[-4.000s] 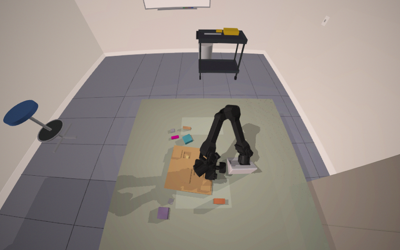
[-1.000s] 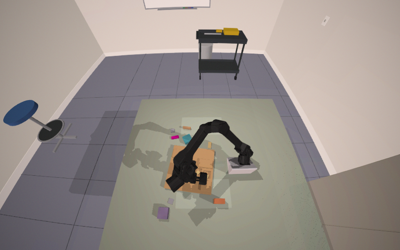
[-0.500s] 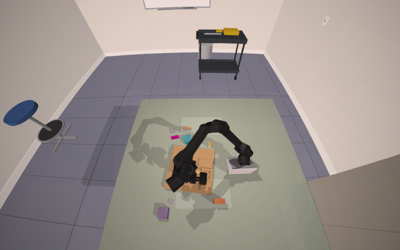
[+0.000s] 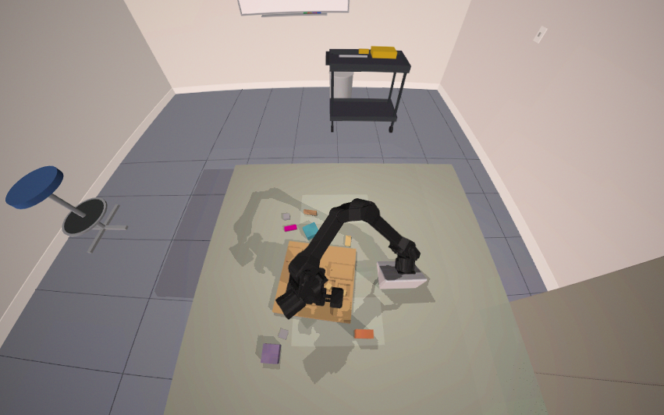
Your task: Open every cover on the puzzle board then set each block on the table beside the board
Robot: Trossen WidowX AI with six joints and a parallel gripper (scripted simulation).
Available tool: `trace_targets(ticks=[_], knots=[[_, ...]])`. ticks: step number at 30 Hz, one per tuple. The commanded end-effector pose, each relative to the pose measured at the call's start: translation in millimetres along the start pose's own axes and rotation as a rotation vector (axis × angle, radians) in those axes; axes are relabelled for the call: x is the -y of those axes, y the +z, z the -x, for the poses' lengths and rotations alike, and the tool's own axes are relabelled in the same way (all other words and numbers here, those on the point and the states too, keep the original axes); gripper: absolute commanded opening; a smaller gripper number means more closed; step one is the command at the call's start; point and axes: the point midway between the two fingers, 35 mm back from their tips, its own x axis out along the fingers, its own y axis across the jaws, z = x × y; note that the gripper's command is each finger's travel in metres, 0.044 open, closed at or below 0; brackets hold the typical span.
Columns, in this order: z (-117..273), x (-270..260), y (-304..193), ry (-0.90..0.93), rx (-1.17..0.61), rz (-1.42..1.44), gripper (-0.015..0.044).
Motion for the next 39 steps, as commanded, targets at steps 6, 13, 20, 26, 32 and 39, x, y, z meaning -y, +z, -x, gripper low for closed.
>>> trace_targets(ticks=[6, 13, 20, 26, 32, 39], knots=[[-10, 0, 1, 0.0, 0.004, 0.005, 0.0], [-17, 0, 1, 0.0, 0.004, 0.005, 0.0], [-24, 0, 1, 0.0, 0.005, 0.004, 0.0], [-29, 0, 2, 0.0, 0.005, 0.004, 0.0], [-35, 0, 2, 0.0, 0.006, 0.004, 0.0], [-42, 0, 2, 0.001, 0.006, 0.004, 0.0]])
